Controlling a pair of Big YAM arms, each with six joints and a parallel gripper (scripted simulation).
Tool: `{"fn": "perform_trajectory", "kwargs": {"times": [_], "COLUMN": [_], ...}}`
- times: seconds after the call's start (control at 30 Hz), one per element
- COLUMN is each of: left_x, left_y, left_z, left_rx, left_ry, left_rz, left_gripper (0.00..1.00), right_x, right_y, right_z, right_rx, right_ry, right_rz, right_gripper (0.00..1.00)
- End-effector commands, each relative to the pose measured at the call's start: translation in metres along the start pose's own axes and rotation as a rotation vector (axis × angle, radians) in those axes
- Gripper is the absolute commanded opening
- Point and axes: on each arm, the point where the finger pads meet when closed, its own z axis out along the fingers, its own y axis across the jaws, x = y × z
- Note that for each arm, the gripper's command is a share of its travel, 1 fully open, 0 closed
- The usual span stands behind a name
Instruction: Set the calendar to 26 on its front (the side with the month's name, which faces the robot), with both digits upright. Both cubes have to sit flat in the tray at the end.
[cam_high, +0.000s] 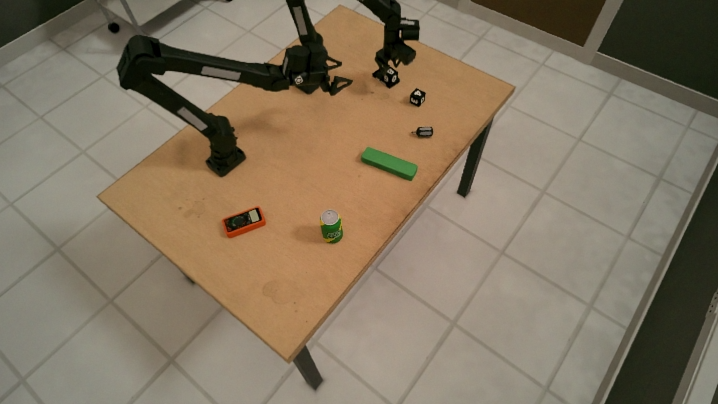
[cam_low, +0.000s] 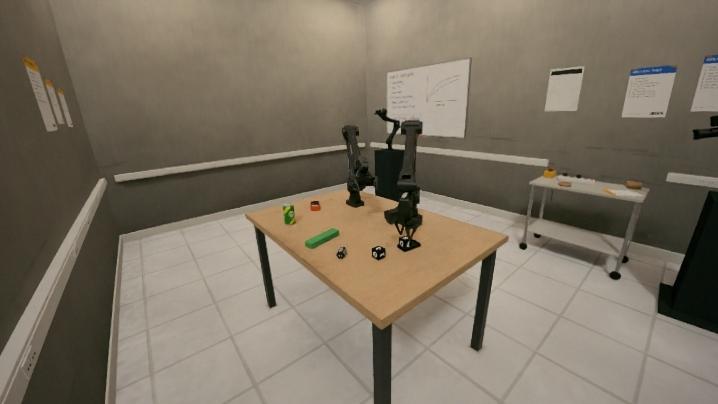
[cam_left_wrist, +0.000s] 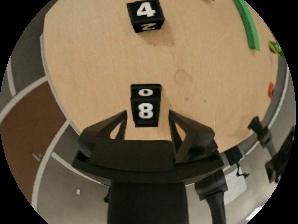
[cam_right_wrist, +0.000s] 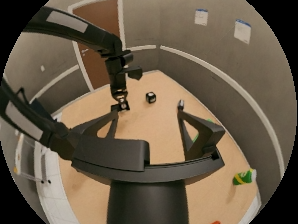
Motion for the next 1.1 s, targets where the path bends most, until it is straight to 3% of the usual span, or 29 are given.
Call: {"fn": "perform_trajectory", "kwargs": {"times": [0.0, 0.77, 1.07], "left_x": [-0.009, -0.003, -0.009], "left_y": [0.008, 0.001, 0.008], "left_z": [0.006, 0.039, 0.034], "left_rx": [-0.01, 0.003, -0.01], "left_ry": [-0.01, 0.003, -0.01], "left_rz": [-0.008, -0.006, -0.006], "left_gripper": [0.69, 0.69, 0.69], "right_x": [-0.005, -0.005, -0.005], "right_y": [0.001, 0.001, 0.001], "right_z": [0.0, 0.0, 0.0], "right_rx": [-0.002, -0.002, -0.002], "right_ry": [-0.006, -0.006, -0.006], "right_rz": [-0.002, -0.002, -0.002], "right_gripper": [1.0, 1.0, 1.0]}}
